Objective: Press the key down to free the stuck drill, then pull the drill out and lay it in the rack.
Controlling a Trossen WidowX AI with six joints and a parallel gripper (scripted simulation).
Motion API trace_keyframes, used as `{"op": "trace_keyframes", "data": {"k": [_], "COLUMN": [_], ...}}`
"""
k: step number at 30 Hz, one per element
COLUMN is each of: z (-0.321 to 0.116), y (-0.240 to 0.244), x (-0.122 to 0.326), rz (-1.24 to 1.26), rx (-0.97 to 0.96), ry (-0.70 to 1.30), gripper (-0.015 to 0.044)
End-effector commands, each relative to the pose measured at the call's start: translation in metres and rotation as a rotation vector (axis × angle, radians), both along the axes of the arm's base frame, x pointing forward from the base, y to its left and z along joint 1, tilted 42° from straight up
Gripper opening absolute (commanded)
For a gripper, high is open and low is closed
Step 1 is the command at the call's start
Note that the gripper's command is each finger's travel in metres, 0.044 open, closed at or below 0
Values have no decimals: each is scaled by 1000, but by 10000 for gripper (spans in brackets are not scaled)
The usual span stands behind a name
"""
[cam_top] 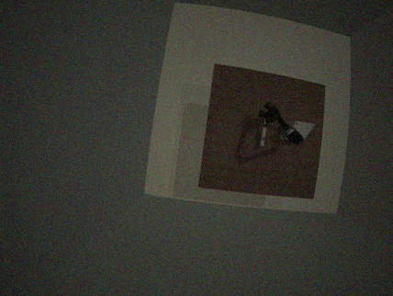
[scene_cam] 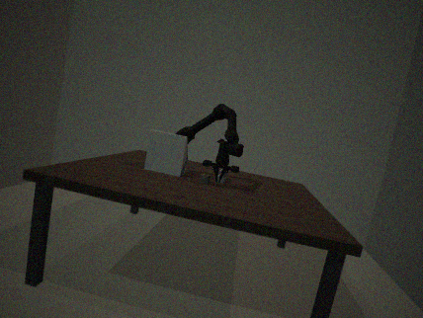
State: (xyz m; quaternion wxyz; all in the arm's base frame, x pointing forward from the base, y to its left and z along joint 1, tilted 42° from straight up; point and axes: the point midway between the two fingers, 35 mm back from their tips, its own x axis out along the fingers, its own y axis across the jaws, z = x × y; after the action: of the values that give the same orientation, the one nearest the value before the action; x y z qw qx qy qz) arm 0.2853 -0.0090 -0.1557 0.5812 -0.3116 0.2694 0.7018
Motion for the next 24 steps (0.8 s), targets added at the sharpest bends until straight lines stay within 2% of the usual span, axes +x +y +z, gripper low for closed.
{"op": "trace_keyframes", "data": {"k": [1, 24], "z": [3, 8], "y": [-2, -7], "x": [1, 0], "rz": [4, 4], "rx": [-4, -4], "ry": [-5, -5], "gripper": [0, 0]}}
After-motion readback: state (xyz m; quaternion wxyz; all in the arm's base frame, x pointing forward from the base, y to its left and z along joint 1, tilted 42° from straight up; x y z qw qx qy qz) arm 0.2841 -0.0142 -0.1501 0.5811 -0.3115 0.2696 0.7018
